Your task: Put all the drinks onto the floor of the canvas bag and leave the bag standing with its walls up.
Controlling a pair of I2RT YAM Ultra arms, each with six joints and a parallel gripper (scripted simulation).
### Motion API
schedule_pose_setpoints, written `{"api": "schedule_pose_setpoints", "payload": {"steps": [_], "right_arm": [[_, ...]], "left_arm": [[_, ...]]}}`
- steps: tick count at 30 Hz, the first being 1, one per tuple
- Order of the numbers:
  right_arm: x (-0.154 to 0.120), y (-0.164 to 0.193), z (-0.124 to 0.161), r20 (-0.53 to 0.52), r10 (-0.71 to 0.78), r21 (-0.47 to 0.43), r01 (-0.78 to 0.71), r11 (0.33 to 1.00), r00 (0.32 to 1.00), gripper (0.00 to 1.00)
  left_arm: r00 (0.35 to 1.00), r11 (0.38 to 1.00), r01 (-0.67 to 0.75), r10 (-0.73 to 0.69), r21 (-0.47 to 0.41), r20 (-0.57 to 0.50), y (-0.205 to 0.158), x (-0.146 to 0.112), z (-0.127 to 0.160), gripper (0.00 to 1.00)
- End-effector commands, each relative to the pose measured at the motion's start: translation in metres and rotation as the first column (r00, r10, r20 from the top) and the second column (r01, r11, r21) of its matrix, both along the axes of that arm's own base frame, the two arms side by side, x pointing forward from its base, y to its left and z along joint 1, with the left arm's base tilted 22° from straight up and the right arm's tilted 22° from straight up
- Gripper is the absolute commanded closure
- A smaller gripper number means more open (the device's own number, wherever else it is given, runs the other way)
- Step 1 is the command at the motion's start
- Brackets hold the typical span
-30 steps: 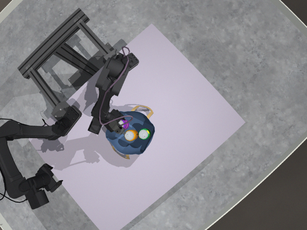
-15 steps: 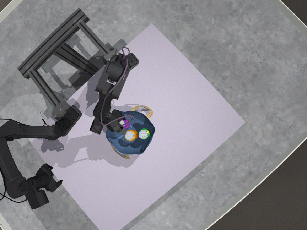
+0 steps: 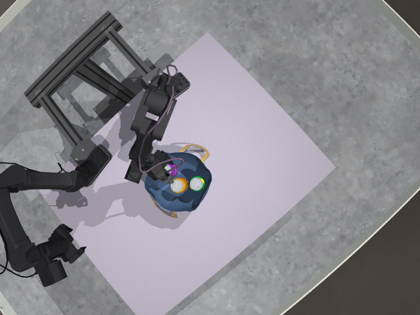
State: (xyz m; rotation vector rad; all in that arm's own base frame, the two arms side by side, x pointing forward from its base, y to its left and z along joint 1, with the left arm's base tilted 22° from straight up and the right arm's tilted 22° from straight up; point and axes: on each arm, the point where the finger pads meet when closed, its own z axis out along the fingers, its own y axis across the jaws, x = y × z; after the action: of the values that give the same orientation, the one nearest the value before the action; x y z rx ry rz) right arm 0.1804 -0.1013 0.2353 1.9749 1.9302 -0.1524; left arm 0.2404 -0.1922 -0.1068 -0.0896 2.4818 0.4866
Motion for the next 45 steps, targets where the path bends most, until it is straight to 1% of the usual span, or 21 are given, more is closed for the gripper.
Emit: {"api": "schedule_pose_setpoints", "payload": {"steps": [1, 2, 5, 8, 10, 14, 16, 18, 21, 22, 25, 28, 31, 33, 35, 38, 39, 40, 42, 44, 45], "right_arm": [[-0.001, 0.000, 0.005, 0.027, 0.003, -0.023, -0.003, 1.000, 1.000, 0.14], [-0.001, 0.000, 0.005, 0.027, 0.003, -0.023, -0.003, 1.000, 1.000, 0.14], [-0.001, 0.000, 0.005, 0.027, 0.003, -0.023, -0.003, 1.000, 1.000, 0.14], [-0.001, 0.000, 0.005, 0.027, 0.003, -0.023, -0.003, 1.000, 1.000, 0.14], [-0.001, 0.000, 0.005, 0.027, 0.003, -0.023, -0.003, 1.000, 1.000, 0.14], [-0.001, 0.000, 0.005, 0.027, 0.003, -0.023, -0.003, 1.000, 1.000, 0.14], [-0.001, 0.000, 0.005, 0.027, 0.003, -0.023, -0.003, 1.000, 1.000, 0.14], [-0.001, 0.000, 0.005, 0.027, 0.003, -0.023, -0.003, 1.000, 1.000, 0.14], [-0.001, 0.000, 0.005, 0.027, 0.003, -0.023, -0.003, 1.000, 1.000, 0.14], [-0.001, 0.000, 0.005, 0.027, 0.003, -0.023, -0.003, 1.000, 1.000, 0.14], [-0.001, 0.000, 0.005, 0.027, 0.003, -0.023, -0.003, 1.000, 1.000, 0.14], [-0.001, 0.000, 0.005, 0.027, 0.003, -0.023, -0.003, 1.000, 1.000, 0.14], [-0.001, 0.000, 0.005, 0.027, 0.003, -0.023, -0.003, 1.000, 1.000, 0.14], [-0.001, 0.000, 0.005, 0.027, 0.003, -0.023, -0.003, 1.000, 1.000, 0.14], [-0.001, 0.000, 0.005, 0.027, 0.003, -0.023, -0.003, 1.000, 1.000, 0.14], [-0.001, 0.000, 0.005, 0.027, 0.003, -0.023, -0.003, 1.000, 1.000, 0.14], [-0.001, 0.000, 0.005, 0.027, 0.003, -0.023, -0.003, 1.000, 1.000, 0.14], [-0.001, 0.000, 0.005, 0.027, 0.003, -0.023, -0.003, 1.000, 1.000, 0.14], [-0.001, 0.000, 0.005, 0.027, 0.003, -0.023, -0.003, 1.000, 1.000, 0.14], [-0.001, 0.000, 0.005, 0.027, 0.003, -0.023, -0.003, 1.000, 1.000, 0.14], [-0.001, 0.000, 0.005, 0.027, 0.003, -0.023, -0.003, 1.000, 1.000, 0.14]], "left_arm": [[0.999, 1.000, 0.018, -0.018, 0.005, 0.045, 0.000, 0.007, -0.002, 0.30], [0.998, 1.000, 0.027, -0.026, -0.006, 0.052, -0.006, 0.008, -0.001, 0.30], [0.999, 1.000, 0.013, -0.013, -0.001, 0.050, 0.000, 0.011, -0.007, 0.30], [0.998, 1.000, 0.019, -0.018, -0.016, 0.058, -0.007, 0.011, 0.000, 0.30], [0.999, 1.000, 0.015, -0.016, 0.015, 0.039, 0.007, 0.006, -0.013, 0.30], [0.998, 1.000, 0.028, -0.027, -0.009, 0.054, -0.003, 0.010, -0.012, 0.30], [0.999, 1.000, 0.012, -0.012, 0.005, 0.046, 0.007, 0.011, -0.019, 0.30], [0.997, 0.999, 0.032, -0.029, -0.043, 0.075, -0.014, 0.014, -0.002, 0.30], [0.997, 0.999, 0.033, -0.030, -0.039, 0.072, -0.014, 0.014, -0.003, 0.30], [0.999, 1.000, 0.021, -0.021, 0.012, 0.041, 0.005, 0.008, -0.020, 0.30], [0.998, 1.000, 0.019, -0.019, -0.006, 0.052, 0.001, 0.011, -0.013, 0.30], [0.999, 1.000, 0.016, -0.017, 0.018, 0.039, 0.011, 0.007, -0.022, 0.30], [0.998, 0.999, 0.030, -0.029, -0.016, 0.060, -0.006, 0.013, -0.018, 0.30], [0.999, 1.000, 0.010, -0.010, 0.003, 0.049, 0.006, 0.013, -0.023, 0.30], [0.999, 1.000, 0.026, -0.027, 0.007, 0.046, 0.006, 0.008, -0.023, 0.30], [0.999, 1.000, 0.009, -0.009, -0.005, 0.054, 0.007, 0.014, -0.022, 0.30], [0.999, 1.000, 0.014, -0.014, 0.012, 0.043, 0.011, 0.010, -0.028, 0.30], [0.998, 1.000, 0.030, -0.030, -0.008, 0.055, 0.000, 0.011, -0.021, 0.30], [0.998, 1.000, 0.030, -0.030, -0.008, 0.055, 0.000, 0.011, -0.021, 0.30], [0.999, 1.000, 0.018, -0.019, 0.021, 0.038, 0.015, 0.007, -0.031, 0.30], [0.999, 1.000, 0.011, -0.012, 0.007, 0.046, 0.010, 0.012, -0.030, 0.30]]}}
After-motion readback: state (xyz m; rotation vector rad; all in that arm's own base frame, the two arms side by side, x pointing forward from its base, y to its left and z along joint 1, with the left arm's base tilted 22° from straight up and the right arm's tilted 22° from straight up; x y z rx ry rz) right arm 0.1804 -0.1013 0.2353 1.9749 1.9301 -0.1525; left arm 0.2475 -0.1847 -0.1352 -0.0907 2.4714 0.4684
